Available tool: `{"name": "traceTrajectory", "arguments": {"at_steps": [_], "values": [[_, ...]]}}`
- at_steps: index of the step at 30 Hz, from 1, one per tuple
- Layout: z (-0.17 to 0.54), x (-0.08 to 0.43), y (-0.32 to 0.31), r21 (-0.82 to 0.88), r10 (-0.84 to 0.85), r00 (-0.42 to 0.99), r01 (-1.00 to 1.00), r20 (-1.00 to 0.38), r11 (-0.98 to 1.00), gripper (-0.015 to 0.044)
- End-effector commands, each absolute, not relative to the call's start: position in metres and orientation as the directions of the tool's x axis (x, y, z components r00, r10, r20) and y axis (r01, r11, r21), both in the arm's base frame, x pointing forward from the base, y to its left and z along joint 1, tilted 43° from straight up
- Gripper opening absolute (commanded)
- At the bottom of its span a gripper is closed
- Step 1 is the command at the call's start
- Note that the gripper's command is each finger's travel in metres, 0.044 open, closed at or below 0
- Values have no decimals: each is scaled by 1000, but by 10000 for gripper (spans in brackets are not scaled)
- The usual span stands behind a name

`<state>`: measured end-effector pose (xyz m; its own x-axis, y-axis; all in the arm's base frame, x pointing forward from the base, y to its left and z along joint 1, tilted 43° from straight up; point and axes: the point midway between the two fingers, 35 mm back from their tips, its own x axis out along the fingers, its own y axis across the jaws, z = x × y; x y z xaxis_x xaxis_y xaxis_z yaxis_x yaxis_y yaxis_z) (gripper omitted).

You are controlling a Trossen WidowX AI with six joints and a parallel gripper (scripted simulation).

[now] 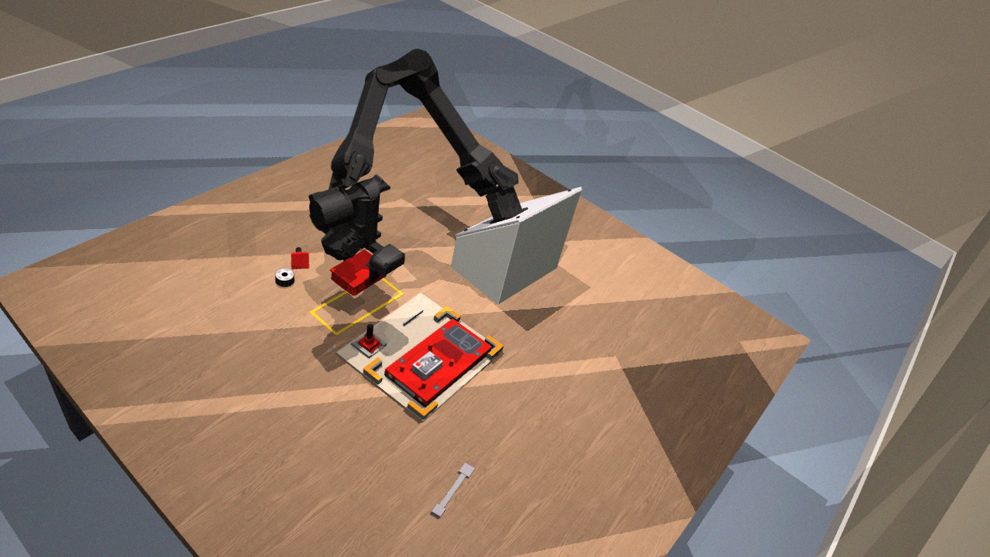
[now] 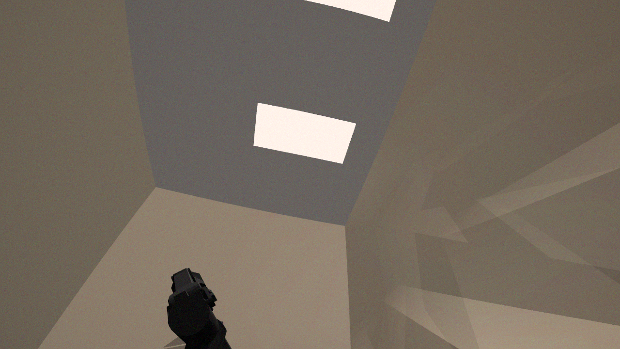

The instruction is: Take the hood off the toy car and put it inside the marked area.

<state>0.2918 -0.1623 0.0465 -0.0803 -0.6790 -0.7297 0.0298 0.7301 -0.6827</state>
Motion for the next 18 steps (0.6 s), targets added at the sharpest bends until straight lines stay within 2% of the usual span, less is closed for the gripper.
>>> {"name": "traceTrajectory", "arguments": {"at_steps": [1,18], "values": [[44,291,-165,-683,-679,-81,27,-729,730,0],[34,291,-174,-683,-679,-81,27,-729,730,0]]}}
